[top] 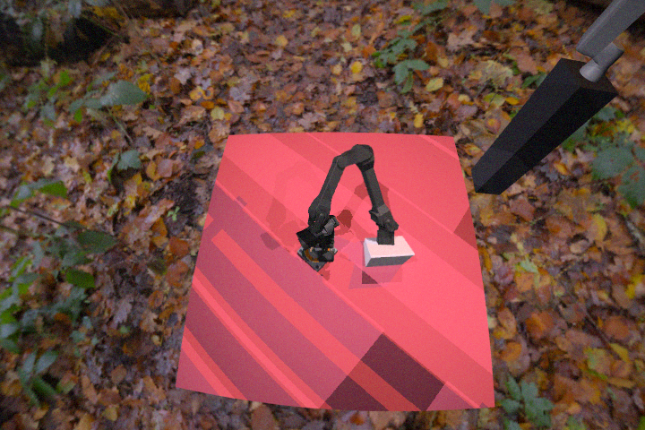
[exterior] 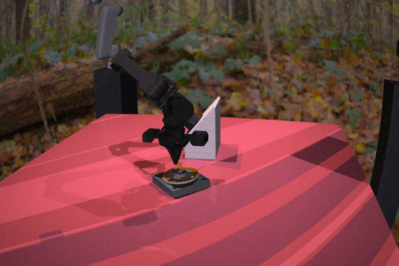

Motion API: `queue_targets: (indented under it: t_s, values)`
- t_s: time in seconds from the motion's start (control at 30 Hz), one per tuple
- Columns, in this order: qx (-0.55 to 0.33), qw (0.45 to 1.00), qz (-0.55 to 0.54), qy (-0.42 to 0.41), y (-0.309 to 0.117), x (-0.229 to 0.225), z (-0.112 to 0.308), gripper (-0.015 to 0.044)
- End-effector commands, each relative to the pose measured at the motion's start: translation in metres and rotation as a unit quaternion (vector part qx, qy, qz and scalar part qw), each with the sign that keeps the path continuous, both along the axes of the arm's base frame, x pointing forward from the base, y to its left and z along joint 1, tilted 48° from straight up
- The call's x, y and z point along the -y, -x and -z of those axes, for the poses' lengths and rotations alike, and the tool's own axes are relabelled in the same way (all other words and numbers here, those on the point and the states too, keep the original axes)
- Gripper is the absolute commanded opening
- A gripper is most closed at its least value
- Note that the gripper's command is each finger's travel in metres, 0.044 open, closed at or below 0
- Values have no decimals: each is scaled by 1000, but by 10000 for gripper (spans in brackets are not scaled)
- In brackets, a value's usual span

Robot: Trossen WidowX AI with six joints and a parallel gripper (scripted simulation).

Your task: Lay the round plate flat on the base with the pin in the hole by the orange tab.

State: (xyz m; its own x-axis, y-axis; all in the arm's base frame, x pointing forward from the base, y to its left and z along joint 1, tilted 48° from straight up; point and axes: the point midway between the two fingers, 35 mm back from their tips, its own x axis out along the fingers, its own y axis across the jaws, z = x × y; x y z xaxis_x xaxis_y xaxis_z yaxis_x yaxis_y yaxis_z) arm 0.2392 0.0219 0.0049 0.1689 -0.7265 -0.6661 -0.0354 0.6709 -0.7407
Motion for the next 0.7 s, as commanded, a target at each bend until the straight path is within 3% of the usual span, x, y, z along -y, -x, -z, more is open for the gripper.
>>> queue_targets:
  t_s: [0.0,0.67]
  values:
    - [-6,1000,3,0,6,-1,6,0]
    - [-6,1000,3,-1,7,-18,22,0]
